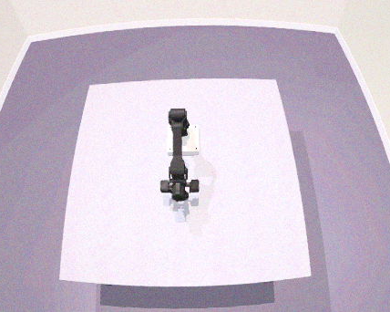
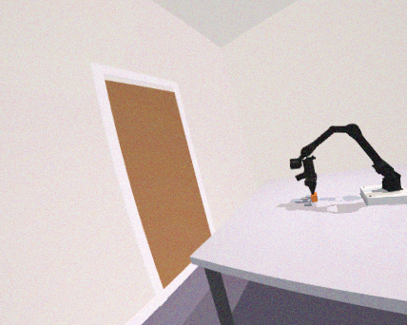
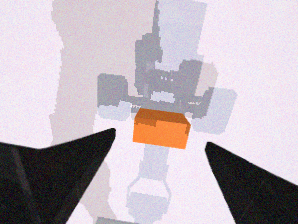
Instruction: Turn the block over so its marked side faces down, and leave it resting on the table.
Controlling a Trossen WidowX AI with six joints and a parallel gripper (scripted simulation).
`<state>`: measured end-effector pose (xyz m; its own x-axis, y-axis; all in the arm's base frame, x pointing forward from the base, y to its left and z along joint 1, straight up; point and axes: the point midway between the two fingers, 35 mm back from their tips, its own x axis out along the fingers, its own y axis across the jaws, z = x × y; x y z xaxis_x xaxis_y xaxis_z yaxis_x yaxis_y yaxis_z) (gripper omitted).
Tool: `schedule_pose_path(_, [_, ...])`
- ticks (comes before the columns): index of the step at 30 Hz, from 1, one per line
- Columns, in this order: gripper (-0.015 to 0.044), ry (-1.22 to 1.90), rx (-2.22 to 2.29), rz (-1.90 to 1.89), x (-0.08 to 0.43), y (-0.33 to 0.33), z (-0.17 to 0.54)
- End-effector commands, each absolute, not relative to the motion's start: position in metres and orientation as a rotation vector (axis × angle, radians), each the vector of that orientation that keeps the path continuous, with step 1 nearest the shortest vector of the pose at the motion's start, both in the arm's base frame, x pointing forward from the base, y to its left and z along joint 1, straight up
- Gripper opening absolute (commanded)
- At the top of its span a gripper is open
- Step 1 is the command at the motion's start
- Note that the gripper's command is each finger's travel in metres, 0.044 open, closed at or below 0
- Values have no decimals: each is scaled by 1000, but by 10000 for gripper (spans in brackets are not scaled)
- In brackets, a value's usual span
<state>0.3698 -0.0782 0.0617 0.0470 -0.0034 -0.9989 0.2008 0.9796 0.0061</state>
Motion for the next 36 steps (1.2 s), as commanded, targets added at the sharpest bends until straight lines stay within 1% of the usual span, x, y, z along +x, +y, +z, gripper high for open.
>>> schedule_pose_path(1, [440,1526,151,-155,369,-79,52])
schedule_pose_path(15, [440,1527,151,-155,370,-79,31])
schedule_pose_path(21, [282,1527,151,-155,370,-79,31])
schedule_pose_path(36, [183,1527,151,-155,370,-79,31])
